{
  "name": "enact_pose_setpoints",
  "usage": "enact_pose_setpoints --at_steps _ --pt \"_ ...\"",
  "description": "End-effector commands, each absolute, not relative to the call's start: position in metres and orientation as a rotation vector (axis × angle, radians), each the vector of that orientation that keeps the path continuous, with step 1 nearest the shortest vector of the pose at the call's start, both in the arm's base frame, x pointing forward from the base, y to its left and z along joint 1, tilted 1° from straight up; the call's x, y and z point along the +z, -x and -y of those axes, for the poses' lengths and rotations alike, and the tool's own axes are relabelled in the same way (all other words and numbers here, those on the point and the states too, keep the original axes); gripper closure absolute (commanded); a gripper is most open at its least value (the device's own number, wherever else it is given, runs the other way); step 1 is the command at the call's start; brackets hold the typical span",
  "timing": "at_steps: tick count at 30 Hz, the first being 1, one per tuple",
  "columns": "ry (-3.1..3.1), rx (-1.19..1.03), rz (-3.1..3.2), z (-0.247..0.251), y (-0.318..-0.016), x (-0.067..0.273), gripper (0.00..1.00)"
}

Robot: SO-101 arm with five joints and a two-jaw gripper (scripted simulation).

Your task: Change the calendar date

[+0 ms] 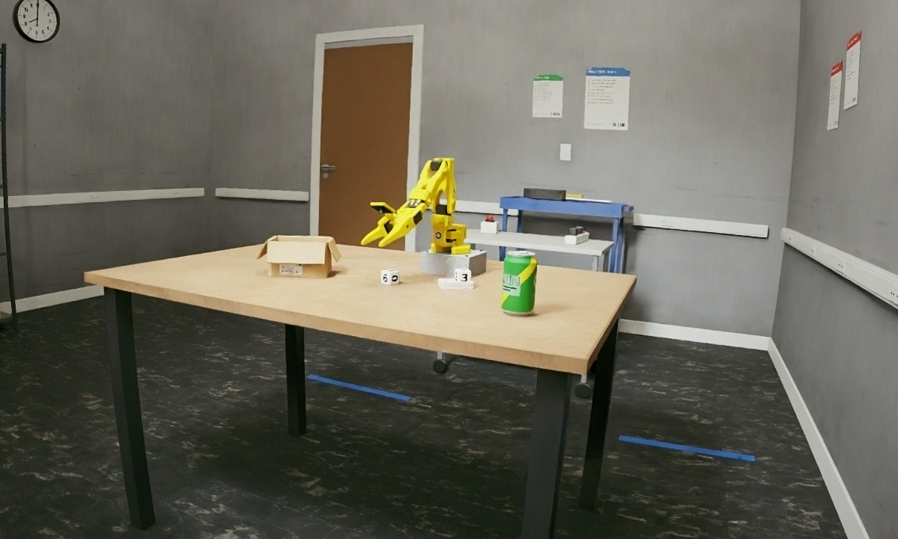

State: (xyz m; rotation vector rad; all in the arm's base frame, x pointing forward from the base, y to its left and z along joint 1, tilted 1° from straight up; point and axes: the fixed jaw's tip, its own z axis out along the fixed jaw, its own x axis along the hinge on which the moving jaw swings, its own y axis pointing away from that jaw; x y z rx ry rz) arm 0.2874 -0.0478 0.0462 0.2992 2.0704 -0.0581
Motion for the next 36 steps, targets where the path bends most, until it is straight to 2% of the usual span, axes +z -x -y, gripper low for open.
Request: enact_pose_setpoints --at_steps 1,13,36 --pt "-0.316 -0.036 -2.152 0.045 -0.295 0.054 0.65" --pt "-0.366 -0.015 -2.326 0.043 -0.293 0.066 0.65" --pt "-0.441 0.006 -2.572 0.036 -0.266 0.098 0.65"
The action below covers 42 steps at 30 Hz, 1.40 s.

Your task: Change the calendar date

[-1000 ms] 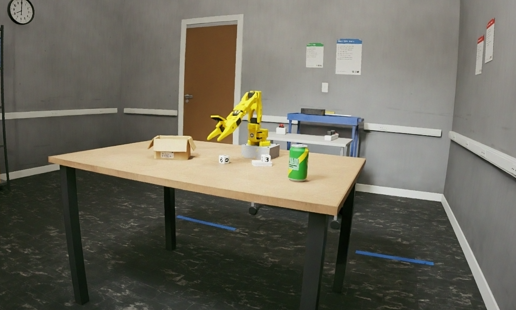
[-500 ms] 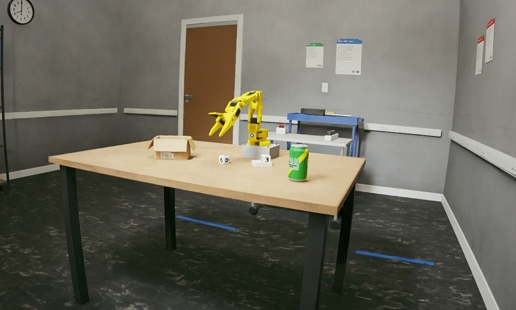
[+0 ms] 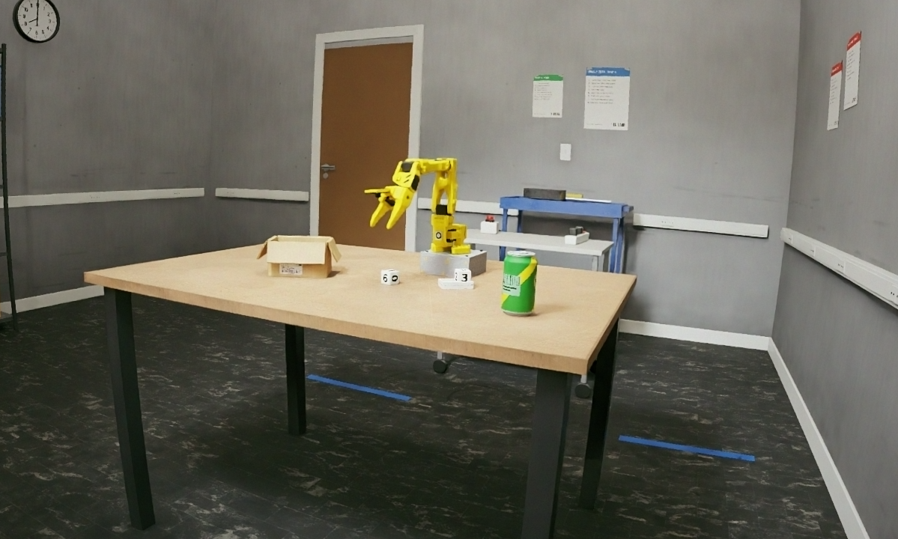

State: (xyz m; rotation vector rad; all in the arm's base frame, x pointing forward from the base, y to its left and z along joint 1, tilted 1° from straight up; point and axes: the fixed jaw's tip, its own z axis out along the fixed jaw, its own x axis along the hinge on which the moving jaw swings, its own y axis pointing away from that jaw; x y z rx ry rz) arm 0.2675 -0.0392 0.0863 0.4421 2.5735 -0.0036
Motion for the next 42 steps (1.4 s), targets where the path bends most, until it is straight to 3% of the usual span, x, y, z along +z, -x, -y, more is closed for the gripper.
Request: enact_pose_setpoints --at_steps 1,27,42 --pt "-0.443 0.006 -2.578 0.035 -0.265 0.099 0.65" --pt "-0.457 0.008 -2.627 0.034 -0.258 0.102 0.65" --pt "-0.509 0.003 -2.924 0.031 -0.243 0.035 0.65"
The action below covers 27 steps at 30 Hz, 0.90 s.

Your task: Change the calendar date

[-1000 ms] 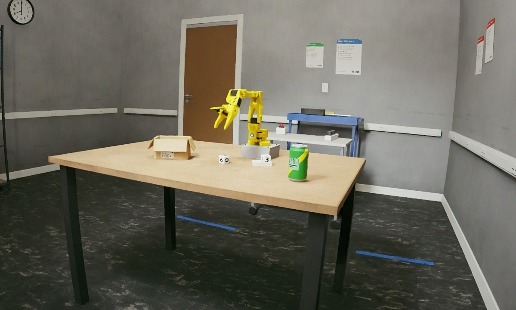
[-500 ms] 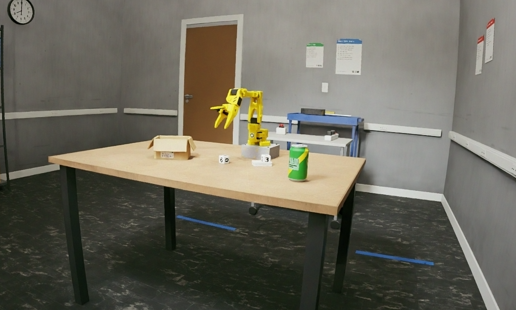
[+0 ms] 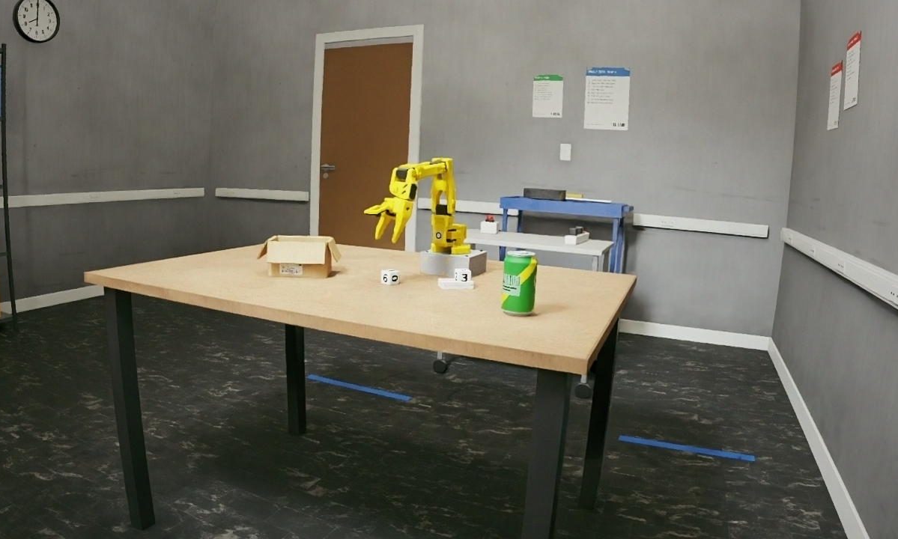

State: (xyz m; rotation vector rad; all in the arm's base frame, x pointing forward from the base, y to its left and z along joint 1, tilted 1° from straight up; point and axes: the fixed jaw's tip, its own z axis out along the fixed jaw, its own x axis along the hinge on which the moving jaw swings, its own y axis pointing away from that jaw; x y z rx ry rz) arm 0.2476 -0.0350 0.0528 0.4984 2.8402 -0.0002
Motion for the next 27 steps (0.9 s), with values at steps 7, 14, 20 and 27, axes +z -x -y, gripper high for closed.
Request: enact_pose_setpoints --at_steps 7,14,20,27 --pt "-0.537 0.0 -3.081 0.029 -0.227 0.002 0.65" --pt "-0.542 0.0 -3.11 0.028 -0.224 -0.004 0.65" --pt "-0.541 0.0 -3.103 0.029 -0.226 -0.001 0.65" --pt "-0.541 0.0 -3.103 0.029 -0.226 -0.001 0.65"
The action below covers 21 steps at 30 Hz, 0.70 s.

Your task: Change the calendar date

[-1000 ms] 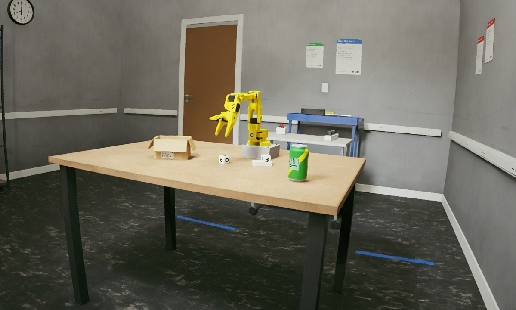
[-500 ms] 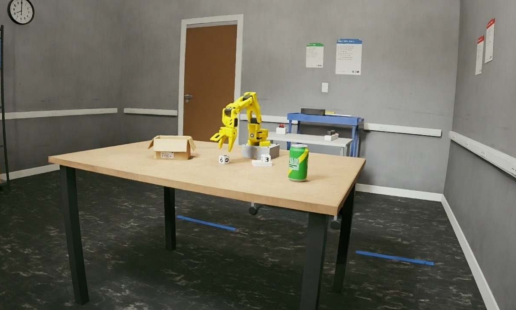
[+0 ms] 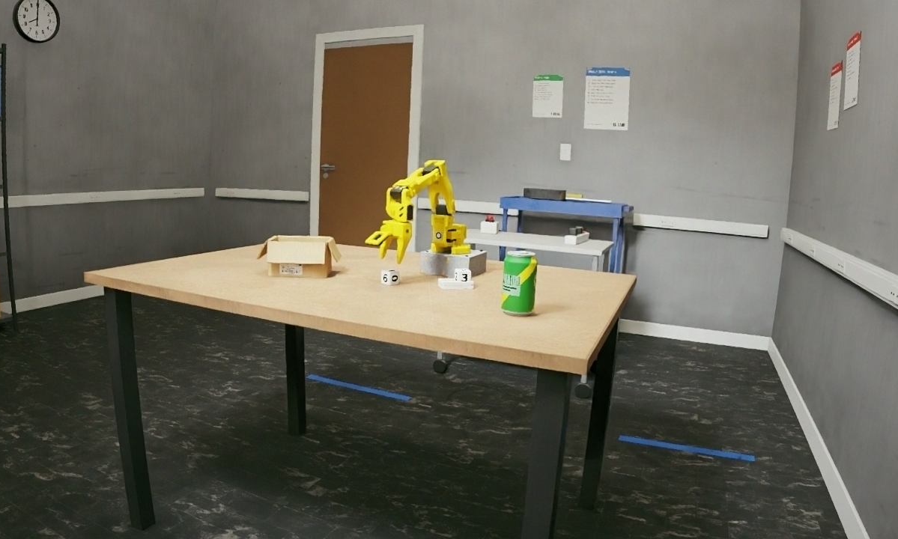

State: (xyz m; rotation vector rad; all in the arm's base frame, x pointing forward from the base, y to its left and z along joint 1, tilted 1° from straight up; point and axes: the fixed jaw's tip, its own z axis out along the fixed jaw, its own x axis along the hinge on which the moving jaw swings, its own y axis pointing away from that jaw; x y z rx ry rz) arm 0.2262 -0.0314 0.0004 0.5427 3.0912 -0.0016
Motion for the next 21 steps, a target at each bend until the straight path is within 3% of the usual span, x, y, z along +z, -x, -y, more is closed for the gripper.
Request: enact_pose_setpoints --at_steps 1,21 --pt "-0.541 0.0 -3.103 0.0288 -0.2264 -0.0014 0.65" --pt "-0.541 0.0 -3.103 0.0288 -0.227 -0.0099 0.65"
